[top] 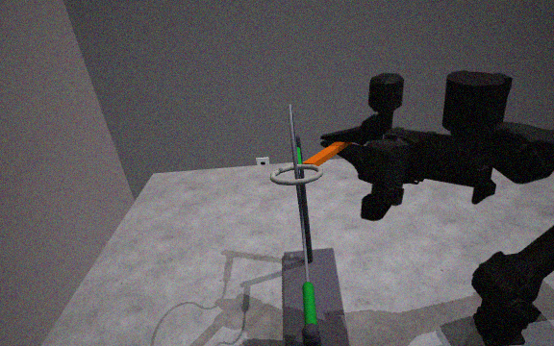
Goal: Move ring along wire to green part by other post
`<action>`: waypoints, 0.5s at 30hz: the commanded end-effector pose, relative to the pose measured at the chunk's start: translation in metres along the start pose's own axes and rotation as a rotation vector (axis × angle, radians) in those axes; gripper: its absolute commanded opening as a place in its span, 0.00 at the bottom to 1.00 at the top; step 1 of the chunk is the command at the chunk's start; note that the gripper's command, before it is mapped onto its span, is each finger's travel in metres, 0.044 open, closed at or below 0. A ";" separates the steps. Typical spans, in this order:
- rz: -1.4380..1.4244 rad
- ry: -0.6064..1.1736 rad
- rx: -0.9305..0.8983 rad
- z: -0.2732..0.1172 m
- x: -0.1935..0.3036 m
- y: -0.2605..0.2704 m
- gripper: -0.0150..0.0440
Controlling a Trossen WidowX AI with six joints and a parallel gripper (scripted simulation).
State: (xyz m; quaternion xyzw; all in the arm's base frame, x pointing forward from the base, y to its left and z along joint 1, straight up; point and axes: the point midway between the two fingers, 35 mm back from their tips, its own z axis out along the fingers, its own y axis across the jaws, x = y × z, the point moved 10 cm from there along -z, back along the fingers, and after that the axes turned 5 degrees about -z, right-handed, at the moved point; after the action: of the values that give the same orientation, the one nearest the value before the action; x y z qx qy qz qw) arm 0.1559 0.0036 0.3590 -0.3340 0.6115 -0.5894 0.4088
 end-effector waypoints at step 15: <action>-0.235 -0.017 0.138 0.002 0.004 0.001 0.00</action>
State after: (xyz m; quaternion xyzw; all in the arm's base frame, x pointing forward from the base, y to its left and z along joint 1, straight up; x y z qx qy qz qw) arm 0.1560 0.0005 0.3586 -0.3719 0.5380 -0.6586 0.3721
